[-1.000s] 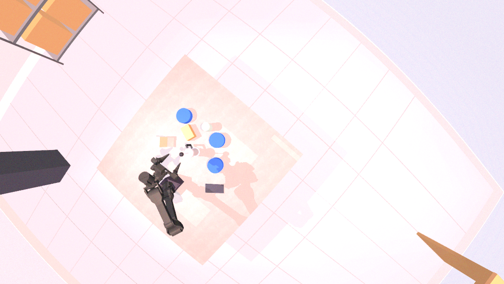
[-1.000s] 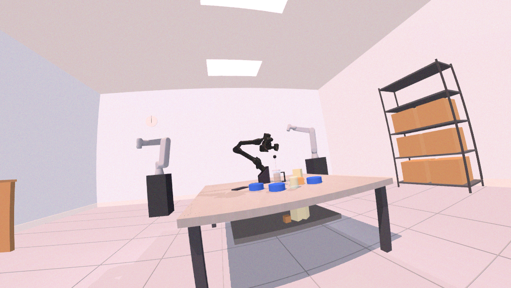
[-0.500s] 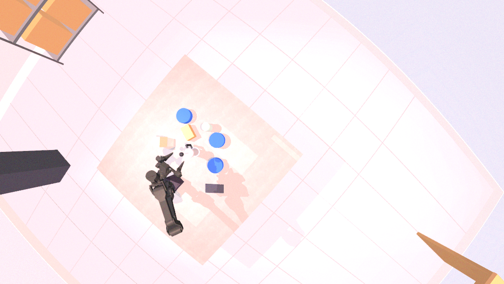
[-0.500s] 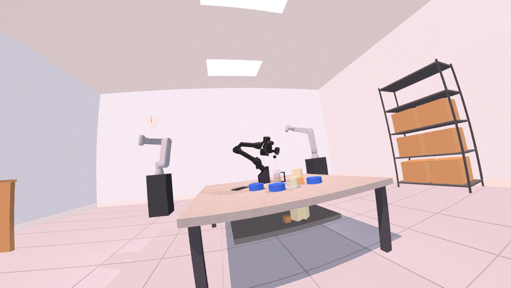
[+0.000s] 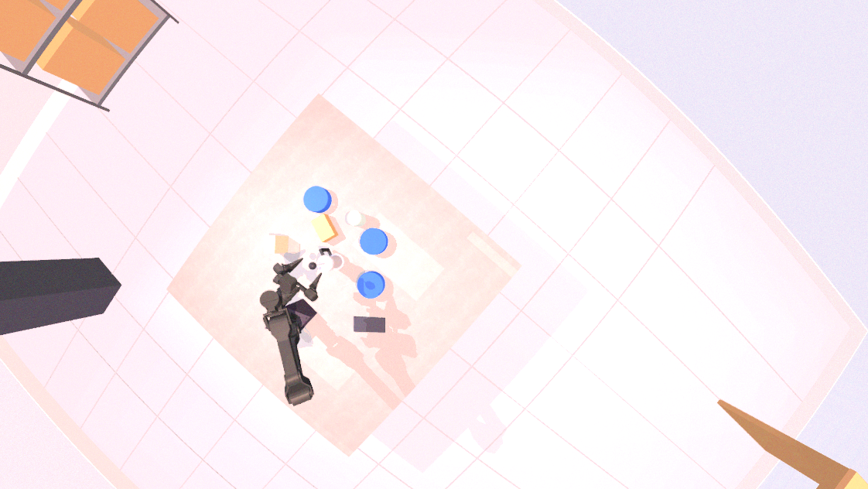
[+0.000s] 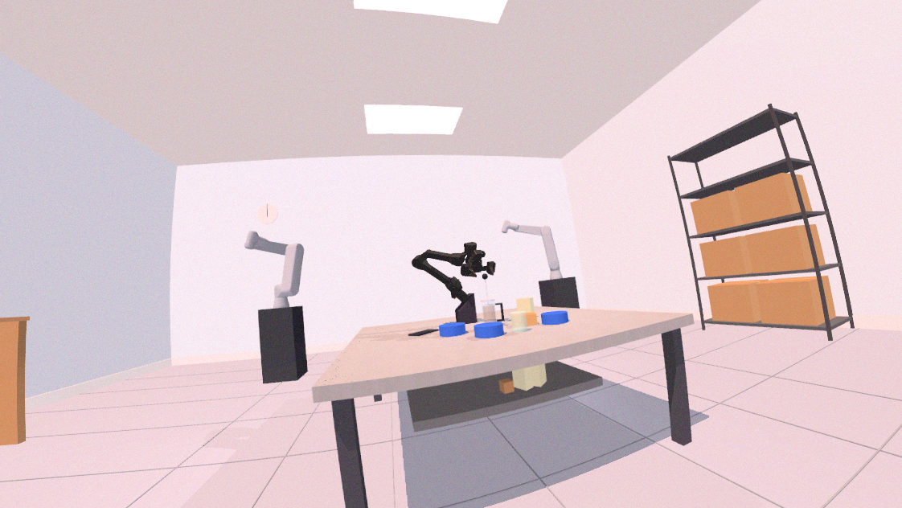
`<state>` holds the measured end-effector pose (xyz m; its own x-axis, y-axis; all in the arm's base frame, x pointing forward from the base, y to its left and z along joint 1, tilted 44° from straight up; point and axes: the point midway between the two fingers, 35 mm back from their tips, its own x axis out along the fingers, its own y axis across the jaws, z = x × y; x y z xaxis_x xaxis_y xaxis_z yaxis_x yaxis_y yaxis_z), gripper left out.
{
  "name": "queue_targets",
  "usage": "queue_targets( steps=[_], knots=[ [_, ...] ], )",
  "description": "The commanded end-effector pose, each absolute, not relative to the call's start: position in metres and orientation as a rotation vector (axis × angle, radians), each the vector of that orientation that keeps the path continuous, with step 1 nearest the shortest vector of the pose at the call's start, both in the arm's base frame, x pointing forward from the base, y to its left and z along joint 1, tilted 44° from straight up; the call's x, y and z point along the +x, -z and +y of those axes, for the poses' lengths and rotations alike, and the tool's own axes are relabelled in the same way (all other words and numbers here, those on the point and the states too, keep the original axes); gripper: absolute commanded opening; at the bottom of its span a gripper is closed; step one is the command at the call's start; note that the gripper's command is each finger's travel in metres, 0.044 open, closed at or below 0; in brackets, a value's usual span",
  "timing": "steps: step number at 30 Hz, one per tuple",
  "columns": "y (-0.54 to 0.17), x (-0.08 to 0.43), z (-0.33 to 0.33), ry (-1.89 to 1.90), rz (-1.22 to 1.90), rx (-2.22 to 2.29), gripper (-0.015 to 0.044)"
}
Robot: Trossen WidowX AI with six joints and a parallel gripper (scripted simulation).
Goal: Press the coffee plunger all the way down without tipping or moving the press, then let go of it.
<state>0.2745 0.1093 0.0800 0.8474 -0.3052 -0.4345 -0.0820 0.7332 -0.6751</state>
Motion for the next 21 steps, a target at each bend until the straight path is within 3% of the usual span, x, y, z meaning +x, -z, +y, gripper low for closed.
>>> queue_targets(
  steps=[1, 3, 14, 21],
  knots=[
    [-0.0775, 0.2785, 0.1072, 0.127, 0.558, -0.75, 0.044],
    [-0.0772, 0.2794, 0.1067, 0.127, 0.557, -0.75, 0.044],
    [-0.0772, 0.2794, 0.1067, 0.127, 0.557, -0.75, 0.0151],
    [-0.0772, 0.2794, 0.1067, 0.127, 0.557, -0.75, 0.0115]
  ],
)
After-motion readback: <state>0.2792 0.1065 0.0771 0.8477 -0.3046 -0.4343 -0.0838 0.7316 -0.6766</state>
